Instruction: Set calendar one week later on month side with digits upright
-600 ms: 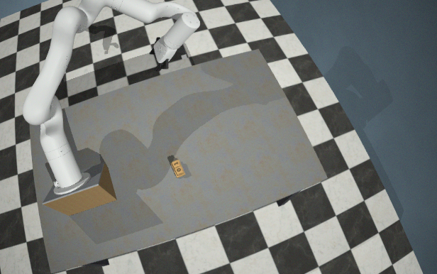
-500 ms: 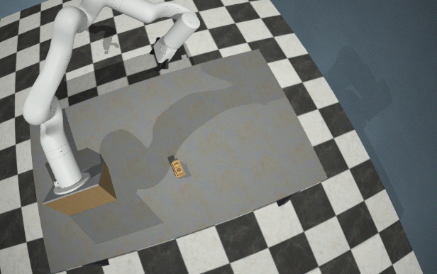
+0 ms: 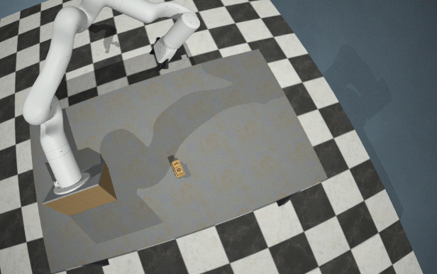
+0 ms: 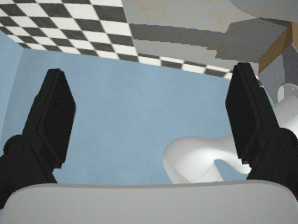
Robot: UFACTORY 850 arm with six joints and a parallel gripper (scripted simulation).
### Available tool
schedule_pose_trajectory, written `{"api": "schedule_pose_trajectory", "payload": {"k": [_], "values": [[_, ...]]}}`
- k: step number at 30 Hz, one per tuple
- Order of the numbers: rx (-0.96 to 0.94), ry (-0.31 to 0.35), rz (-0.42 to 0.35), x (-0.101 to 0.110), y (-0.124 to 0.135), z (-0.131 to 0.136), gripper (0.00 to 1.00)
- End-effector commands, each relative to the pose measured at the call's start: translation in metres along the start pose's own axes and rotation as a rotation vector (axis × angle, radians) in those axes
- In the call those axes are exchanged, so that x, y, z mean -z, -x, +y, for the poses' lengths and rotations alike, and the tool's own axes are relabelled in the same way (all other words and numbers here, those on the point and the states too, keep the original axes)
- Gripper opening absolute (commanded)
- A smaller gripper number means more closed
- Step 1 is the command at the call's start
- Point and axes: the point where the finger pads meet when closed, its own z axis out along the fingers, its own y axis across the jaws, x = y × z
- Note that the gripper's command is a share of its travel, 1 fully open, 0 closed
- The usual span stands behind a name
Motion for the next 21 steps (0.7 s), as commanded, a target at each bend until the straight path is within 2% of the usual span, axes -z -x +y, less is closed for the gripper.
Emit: {"api": "schedule_pose_trajectory", "payload": {"k": [1,3,4,5,6,8,9,14,17,18,21], "values": [[-0.011,-0.002,0.009,0.000,-0.002,0.004,1.00],[-0.082,-0.017,0.052,-0.003,-0.013,0.027,1.00],[-0.148,-0.031,0.090,-0.006,-0.023,0.048,1.00],[-0.148,-0.031,0.090,-0.006,-0.023,0.048,1.00],[-0.201,-0.042,0.120,-0.008,-0.029,0.065,1.00],[-0.236,-0.049,0.139,-0.010,-0.033,0.076,1.00],[-0.295,-0.060,0.170,-0.012,-0.040,0.095,1.00],[-0.452,-0.091,0.247,-0.020,-0.053,0.145,1.00],[-0.471,-0.094,0.256,-0.021,-0.054,0.151,1.00],[-0.566,-0.112,0.299,-0.026,-0.060,0.181,1.00],[-0.610,-0.119,0.319,-0.029,-0.061,0.195,1.00]]}}
